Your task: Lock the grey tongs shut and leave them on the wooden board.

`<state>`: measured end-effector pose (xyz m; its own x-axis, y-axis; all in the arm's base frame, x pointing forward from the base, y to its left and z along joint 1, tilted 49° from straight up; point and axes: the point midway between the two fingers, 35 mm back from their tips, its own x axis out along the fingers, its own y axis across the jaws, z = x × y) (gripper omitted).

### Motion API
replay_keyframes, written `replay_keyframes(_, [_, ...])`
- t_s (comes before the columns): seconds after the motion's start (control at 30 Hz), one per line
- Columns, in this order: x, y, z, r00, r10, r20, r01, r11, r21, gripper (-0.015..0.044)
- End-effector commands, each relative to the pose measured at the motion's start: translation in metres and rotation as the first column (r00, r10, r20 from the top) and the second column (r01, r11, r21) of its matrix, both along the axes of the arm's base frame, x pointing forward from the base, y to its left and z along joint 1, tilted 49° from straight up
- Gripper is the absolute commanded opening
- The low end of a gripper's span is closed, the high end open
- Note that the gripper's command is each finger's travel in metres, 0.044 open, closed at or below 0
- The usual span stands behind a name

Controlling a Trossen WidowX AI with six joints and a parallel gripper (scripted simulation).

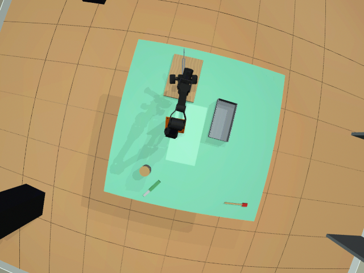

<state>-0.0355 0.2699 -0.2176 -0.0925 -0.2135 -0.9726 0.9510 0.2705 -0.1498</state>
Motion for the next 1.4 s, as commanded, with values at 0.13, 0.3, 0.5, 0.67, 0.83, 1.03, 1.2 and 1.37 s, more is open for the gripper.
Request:
replay_keyframes(0.13, [0.001,0.005,0.008,0.999,-0.007,-0.039,0.012,0.992,0.129,-0.0150])
replay_keyframes(0.3, [0.001,0.003,0.013,0.998,-0.010,-0.059,0.021,0.980,0.199,-0.0150])
replay_keyframes(0.5, [0.002,0.000,0.021,0.997,-0.009,-0.081,0.032,0.959,0.282,-0.0150])
replay_keyframes(0.67, [0.003,-0.003,0.030,0.995,-0.010,-0.099,0.044,0.936,0.350,-0.0150])
replay_keyframes(0.83, [0.004,-0.007,0.040,0.993,-0.008,-0.116,0.055,0.908,0.415,-0.0150])
replay_keyframes(1.03, [0.005,-0.012,0.053,0.991,-0.002,-0.134,0.068,0.868,0.491,-0.0150])
replay_keyframes(1.2, [0.005,-0.014,0.060,0.990,0.001,-0.141,0.073,0.850,0.522,-0.0150])
replay_keyframes(1.37, [0.005,-0.014,0.060,0.990,0.001,-0.141,0.073,0.850,0.522,-0.0150])
